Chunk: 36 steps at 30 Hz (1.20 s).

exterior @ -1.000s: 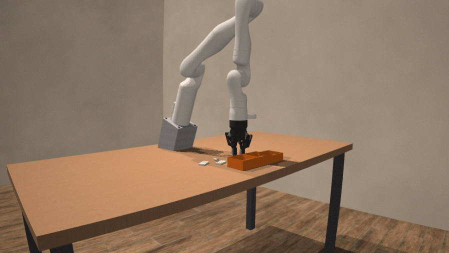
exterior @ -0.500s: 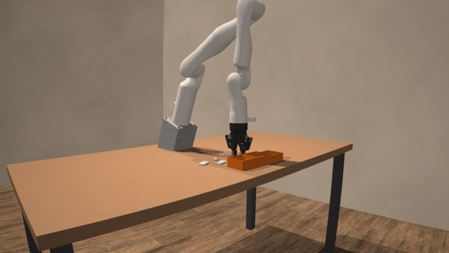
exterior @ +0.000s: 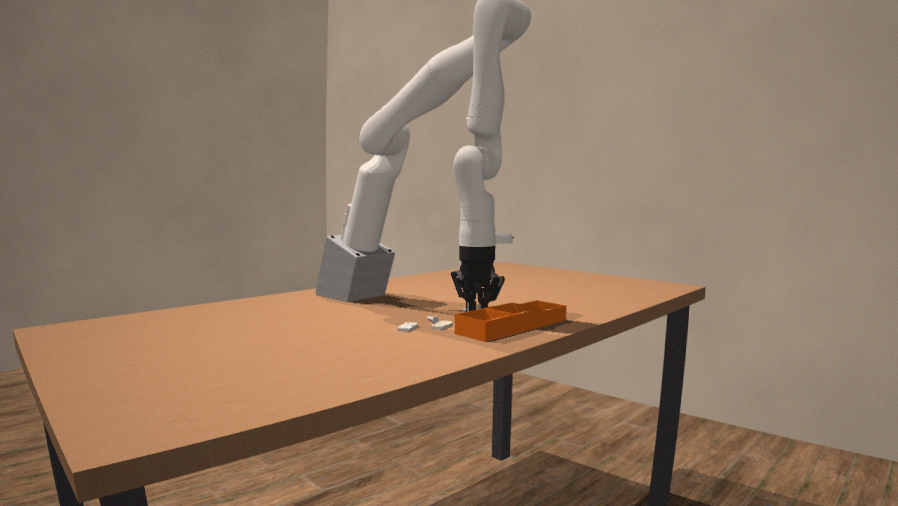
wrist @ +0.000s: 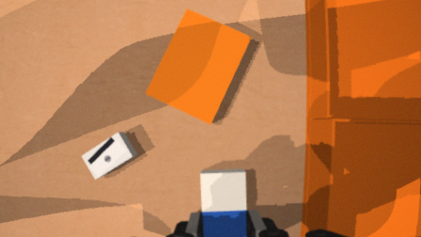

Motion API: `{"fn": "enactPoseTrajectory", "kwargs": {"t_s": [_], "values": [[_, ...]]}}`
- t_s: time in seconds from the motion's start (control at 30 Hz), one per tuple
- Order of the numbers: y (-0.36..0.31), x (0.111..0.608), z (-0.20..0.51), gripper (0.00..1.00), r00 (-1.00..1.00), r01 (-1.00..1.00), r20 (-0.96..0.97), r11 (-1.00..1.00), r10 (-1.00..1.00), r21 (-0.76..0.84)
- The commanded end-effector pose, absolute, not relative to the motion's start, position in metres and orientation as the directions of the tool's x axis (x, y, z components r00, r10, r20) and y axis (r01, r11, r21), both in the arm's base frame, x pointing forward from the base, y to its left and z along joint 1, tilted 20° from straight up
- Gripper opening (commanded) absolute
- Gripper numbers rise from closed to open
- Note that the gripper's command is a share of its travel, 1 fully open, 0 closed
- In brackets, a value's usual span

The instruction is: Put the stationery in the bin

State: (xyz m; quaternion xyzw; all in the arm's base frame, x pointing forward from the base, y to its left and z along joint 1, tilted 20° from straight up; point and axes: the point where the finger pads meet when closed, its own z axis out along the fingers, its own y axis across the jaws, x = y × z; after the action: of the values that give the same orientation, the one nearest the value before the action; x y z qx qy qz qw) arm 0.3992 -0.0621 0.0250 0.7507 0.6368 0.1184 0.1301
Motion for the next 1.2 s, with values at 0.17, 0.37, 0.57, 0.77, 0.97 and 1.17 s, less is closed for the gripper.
{"fn": "enactPoseTrajectory", "kwargs": {"t_s": [0.17,0.37,0.57,0.77,0.97,1.17], "values": [[-0.061,0.400,0.025,0.19,0.161,0.925,0.013,-0.156,0.987,0.346],[-0.061,0.400,0.025,0.19,0.161,0.925,0.013,-0.156,0.987,0.346],[-0.061,0.400,0.025,0.19,0.161,0.925,0.013,-0.156,0.987,0.346],[-0.061,0.400,0.025,0.19,0.161,0.925,0.013,-0.156,0.987,0.346],[-0.060,0.392,0.037,0.19,0.165,0.927,0.014,-0.160,0.986,0.339],[-0.060,0.385,0.056,0.19,0.166,0.927,0.013,-0.161,0.986,0.339]]}}
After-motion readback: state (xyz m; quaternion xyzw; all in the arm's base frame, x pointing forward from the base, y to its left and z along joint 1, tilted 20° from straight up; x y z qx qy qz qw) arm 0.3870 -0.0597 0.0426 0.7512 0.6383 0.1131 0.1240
